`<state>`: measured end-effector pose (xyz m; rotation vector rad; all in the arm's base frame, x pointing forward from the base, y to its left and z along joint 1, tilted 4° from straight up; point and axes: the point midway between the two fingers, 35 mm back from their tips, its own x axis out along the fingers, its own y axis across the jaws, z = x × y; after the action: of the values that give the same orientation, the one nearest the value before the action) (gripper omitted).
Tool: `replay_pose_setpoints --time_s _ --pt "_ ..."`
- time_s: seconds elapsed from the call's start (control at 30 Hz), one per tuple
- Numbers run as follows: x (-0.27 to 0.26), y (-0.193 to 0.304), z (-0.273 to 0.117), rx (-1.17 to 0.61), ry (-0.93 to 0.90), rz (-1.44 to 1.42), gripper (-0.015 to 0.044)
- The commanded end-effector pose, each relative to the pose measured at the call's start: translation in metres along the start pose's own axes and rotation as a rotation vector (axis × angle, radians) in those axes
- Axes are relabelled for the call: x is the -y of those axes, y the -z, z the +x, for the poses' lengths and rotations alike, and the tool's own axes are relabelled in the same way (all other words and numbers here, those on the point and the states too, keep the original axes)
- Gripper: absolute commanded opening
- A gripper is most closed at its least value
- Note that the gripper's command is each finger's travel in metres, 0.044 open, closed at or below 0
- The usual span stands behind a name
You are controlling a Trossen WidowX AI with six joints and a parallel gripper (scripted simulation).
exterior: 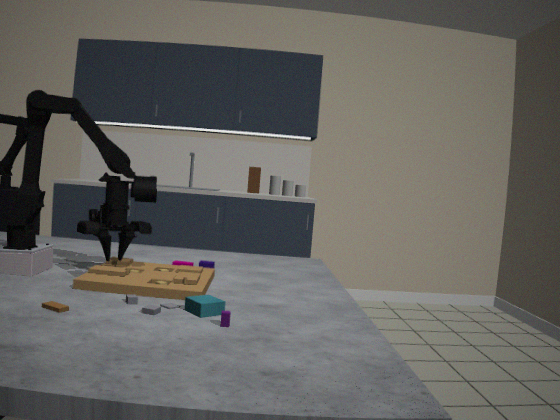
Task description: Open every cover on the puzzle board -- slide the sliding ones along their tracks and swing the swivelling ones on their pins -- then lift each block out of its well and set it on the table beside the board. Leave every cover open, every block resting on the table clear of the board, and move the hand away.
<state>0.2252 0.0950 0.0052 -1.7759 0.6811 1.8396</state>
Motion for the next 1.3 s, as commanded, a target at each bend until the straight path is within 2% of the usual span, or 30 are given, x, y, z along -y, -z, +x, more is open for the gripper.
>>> replay_pose_setpoints --time_s 0.0,1.2,1.27 --pt "-0.001 -0.002 0.006 0.008 -0.004 0.003 0.0144" --pt "-0.002 -0.002 0.026 0.008 -0.004 0.003 0.0144" --pt "-0.001 -0.001 0.024 0.002 -0.004 -0.001 0.0130"
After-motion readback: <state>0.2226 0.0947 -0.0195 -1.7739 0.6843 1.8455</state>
